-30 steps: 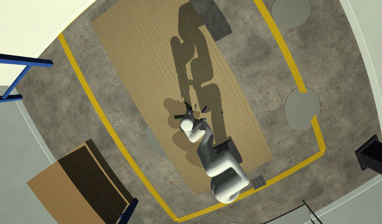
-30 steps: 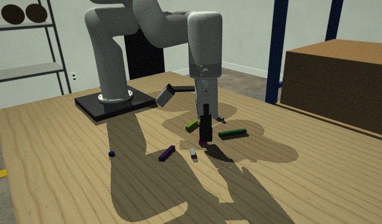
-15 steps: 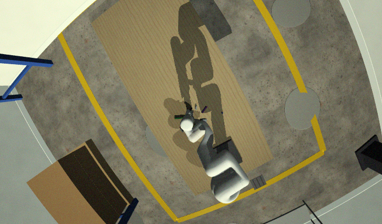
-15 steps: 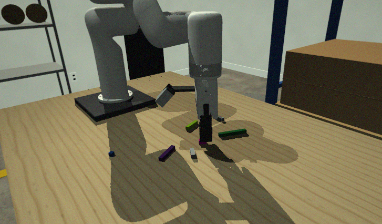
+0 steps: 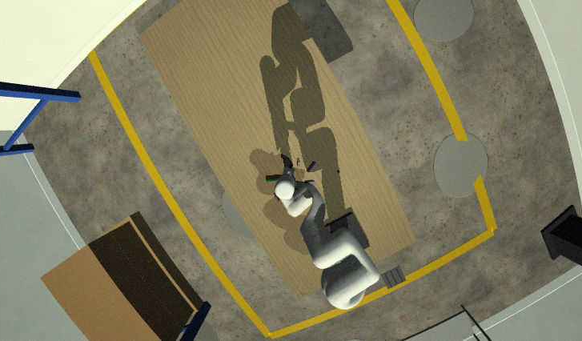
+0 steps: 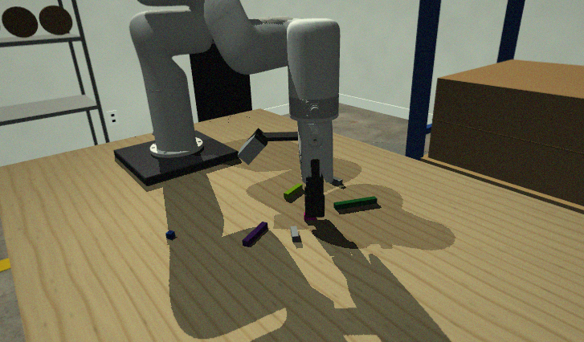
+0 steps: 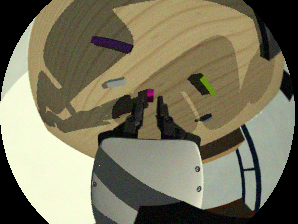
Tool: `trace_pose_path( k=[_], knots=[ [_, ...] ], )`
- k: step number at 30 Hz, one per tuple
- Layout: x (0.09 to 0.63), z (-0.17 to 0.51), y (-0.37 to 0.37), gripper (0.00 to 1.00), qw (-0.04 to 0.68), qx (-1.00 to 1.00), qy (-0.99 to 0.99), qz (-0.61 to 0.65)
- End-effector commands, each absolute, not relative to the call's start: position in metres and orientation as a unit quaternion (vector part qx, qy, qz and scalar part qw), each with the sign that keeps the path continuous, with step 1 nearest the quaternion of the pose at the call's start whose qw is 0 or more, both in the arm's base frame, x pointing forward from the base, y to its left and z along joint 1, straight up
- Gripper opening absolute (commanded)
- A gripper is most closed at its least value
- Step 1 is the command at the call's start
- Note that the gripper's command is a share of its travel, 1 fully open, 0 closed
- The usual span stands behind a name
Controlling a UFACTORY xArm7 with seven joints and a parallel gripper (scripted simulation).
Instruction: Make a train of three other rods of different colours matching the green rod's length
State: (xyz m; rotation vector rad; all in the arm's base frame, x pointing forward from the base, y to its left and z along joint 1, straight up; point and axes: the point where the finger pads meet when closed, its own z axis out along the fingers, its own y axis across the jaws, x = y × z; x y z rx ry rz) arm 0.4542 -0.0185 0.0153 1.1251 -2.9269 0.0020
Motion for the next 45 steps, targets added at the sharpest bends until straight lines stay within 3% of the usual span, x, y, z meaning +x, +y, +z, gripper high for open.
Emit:
trace_pose_path(
  k=[1, 45],
  knots=[
    [0.456, 0.014, -0.019, 0.24, 0.001, 0.359, -0.933, 0.002],
    [0.456, 0.004, -0.019, 0.24, 0.001, 0.359, -0.933, 0.002]
  ],
)
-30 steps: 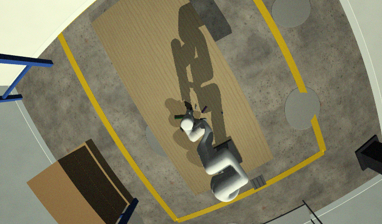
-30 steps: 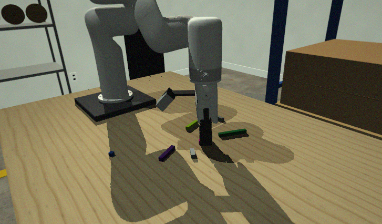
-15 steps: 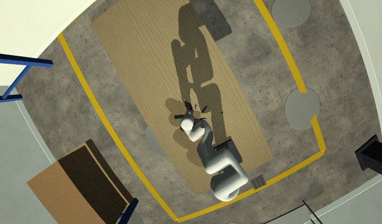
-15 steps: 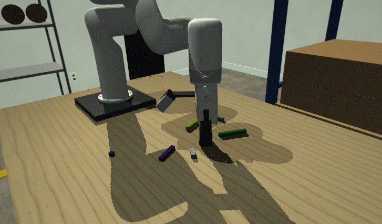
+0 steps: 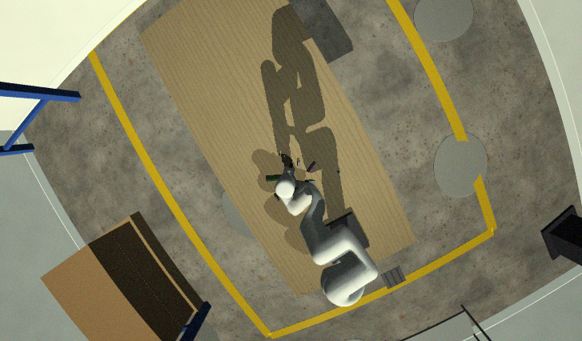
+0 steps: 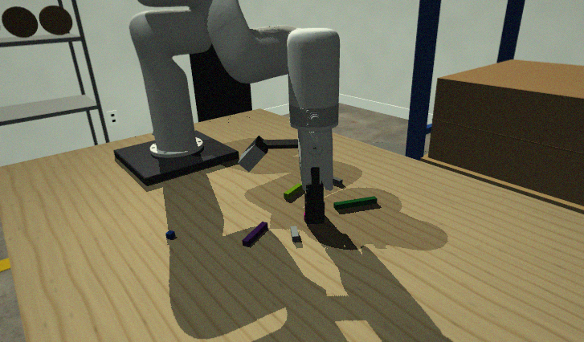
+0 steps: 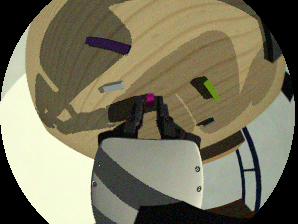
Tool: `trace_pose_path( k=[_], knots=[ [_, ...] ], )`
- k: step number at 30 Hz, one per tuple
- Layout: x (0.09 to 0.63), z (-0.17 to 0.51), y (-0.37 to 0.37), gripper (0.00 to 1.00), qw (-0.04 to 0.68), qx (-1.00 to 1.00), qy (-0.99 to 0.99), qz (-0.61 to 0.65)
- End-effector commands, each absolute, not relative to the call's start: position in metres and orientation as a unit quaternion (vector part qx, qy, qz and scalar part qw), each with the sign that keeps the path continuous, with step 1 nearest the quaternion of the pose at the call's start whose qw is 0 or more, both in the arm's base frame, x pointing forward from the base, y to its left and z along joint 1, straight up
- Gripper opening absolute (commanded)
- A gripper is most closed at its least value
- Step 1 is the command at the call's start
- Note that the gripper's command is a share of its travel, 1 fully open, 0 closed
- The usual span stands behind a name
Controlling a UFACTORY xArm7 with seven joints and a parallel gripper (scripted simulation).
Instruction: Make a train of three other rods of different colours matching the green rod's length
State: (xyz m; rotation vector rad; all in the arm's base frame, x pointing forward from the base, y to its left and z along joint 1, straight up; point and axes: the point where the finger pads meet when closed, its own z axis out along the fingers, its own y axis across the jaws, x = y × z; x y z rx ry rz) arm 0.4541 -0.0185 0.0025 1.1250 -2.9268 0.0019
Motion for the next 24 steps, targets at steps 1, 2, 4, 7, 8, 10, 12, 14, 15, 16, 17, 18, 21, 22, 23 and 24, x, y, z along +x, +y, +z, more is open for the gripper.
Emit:
trace_pose_path(
  k=[1, 2, 4, 7, 8, 10, 12, 14, 15, 16, 17, 18, 21, 22, 23, 24],
  knots=[
    [0.4557, 0.0040, -0.0186, 0.24, 0.001, 0.359, -0.933, 0.002],
    [0.4557, 0.0040, -0.0186, 0.24, 0.001, 0.359, -0.933, 0.002],
    [0.4557, 0.0040, -0.0186, 0.24, 0.001, 0.359, -0.933, 0.002],
    [0.4557, 0.0040, -0.0186, 0.24, 0.001, 0.359, -0.933, 0.002],
    [0.4557, 0.0040, -0.0186, 0.24, 0.001, 0.359, -0.933, 0.002],
    [0.4557, 0.0040, -0.0186, 0.24, 0.001, 0.359, -0.933, 0.002],
    [0.4557, 0.0040, -0.0186, 0.24, 0.001, 0.359, -0.933, 0.002],
    [0.4557, 0.0040, -0.0186, 0.04, 0.001, 0.359, -0.933, 0.002],
    [0.4557, 0.0040, -0.0186, 0.04, 0.001, 0.359, -0.933, 0.002],
    [0.4557, 0.0040, -0.0186, 0.04, 0.001, 0.359, -0.933, 0.002],
    [0.4557, 0.0040, -0.0186, 0.04, 0.001, 0.359, -0.933, 0.002],
    [0.4557, 0.0040, -0.0186, 0.04, 0.001, 0.359, -0.933, 0.002],
    [0.4557, 0.0040, -0.0186, 0.04, 0.001, 0.359, -0.933, 0.002],
    [0.4557, 0.0040, -0.0186, 0.04, 0.001, 0.359, -0.933, 0.002],
    [0.4557, 0.0040, -0.0186, 0.04, 0.001, 0.359, -0.933, 0.002],
    [0.4557, 0.0040, -0.0186, 0.04, 0.001, 0.359, -0.933, 0.002]
  ],
)
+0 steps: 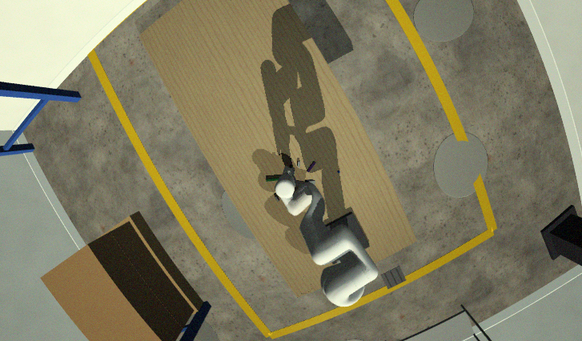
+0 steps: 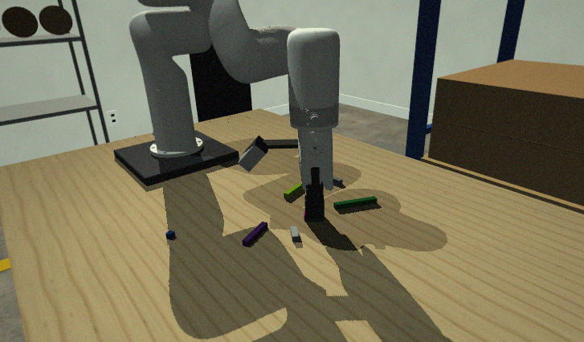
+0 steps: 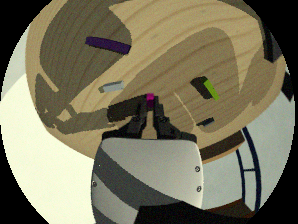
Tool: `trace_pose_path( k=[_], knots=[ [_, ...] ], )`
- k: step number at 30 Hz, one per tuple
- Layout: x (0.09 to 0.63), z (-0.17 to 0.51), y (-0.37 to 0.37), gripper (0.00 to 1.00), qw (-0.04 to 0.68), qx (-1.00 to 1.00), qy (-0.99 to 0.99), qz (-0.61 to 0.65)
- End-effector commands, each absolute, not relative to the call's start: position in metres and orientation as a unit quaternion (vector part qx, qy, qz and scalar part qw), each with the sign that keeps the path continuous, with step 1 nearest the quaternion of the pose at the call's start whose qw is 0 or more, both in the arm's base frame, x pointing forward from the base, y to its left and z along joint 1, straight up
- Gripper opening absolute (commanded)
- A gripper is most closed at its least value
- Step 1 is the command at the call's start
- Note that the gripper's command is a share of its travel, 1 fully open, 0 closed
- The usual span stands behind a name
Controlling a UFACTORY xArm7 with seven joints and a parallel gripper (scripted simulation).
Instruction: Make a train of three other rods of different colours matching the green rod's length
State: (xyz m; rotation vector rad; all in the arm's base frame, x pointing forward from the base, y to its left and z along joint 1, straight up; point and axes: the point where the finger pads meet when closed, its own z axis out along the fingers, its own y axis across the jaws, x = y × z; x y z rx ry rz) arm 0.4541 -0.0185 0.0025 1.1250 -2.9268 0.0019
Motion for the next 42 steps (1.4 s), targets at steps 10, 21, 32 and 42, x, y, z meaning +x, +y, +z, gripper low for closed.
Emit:
trace_pose_path(
  k=[10, 21, 32, 42],
  knots=[
    [0.456, 0.004, -0.019, 0.04, 0.001, 0.359, -0.933, 0.002],
    [0.456, 0.004, -0.019, 0.04, 0.001, 0.359, -0.933, 0.002],
    [0.456, 0.032, -0.019, 0.04, 0.001, 0.359, -0.933, 0.002],
    [0.456, 0.089, -0.018, 0.04, 0.001, 0.359, -0.933, 0.002]
  ],
)
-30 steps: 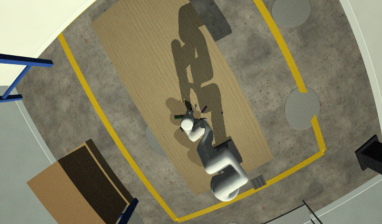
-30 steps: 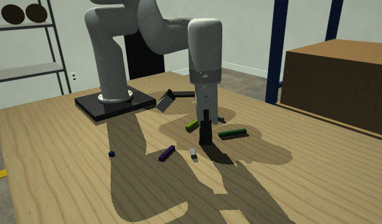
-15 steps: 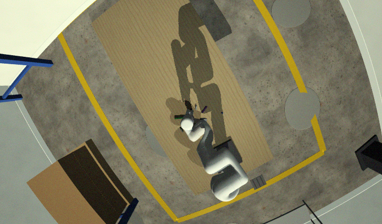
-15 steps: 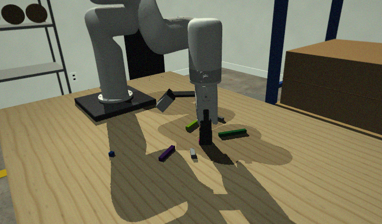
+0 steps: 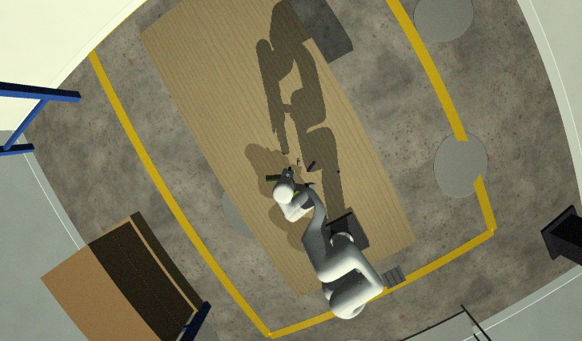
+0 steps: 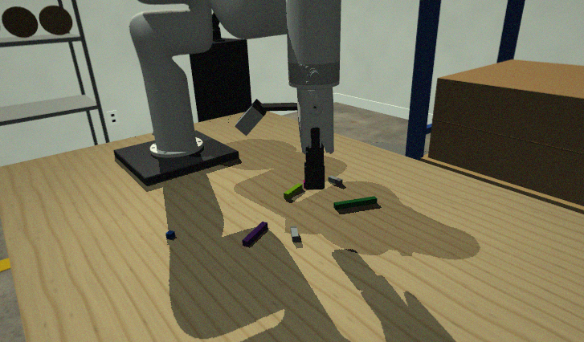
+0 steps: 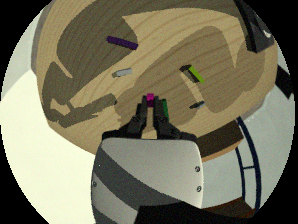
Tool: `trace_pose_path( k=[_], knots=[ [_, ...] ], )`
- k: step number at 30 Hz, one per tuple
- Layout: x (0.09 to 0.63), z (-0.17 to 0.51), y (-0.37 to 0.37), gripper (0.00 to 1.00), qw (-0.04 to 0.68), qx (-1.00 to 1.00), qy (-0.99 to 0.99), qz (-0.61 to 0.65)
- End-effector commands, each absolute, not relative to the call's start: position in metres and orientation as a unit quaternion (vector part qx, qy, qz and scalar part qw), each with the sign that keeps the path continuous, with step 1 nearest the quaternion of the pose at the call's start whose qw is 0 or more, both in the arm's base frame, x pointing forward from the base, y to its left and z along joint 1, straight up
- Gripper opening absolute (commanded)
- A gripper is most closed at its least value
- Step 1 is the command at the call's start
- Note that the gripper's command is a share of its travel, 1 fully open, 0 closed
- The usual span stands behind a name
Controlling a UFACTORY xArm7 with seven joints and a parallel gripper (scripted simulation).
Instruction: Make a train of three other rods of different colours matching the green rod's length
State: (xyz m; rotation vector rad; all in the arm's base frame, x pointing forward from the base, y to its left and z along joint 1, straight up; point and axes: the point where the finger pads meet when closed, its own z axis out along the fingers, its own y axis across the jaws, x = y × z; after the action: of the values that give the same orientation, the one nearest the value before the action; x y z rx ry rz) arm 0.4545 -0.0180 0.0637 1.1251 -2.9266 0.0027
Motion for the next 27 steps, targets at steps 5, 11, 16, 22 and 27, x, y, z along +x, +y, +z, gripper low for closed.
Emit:
trace_pose_path(
  k=[5, 11, 16, 22, 27],
  knots=[
    [0.456, 0.103, -0.018, 0.04, 0.001, 0.359, -0.933, 0.002],
    [0.456, 0.104, -0.018, 0.04, 0.001, 0.359, -0.933, 0.002],
    [0.455, 0.104, -0.021, 0.04, 0.001, 0.356, -0.934, 0.002],
    [0.430, 0.106, -0.086, 0.04, 0.003, 0.293, -0.956, 0.007],
    [0.411, 0.107, -0.120, 0.04, 0.003, 0.256, -0.967, 0.008]
  ],
)
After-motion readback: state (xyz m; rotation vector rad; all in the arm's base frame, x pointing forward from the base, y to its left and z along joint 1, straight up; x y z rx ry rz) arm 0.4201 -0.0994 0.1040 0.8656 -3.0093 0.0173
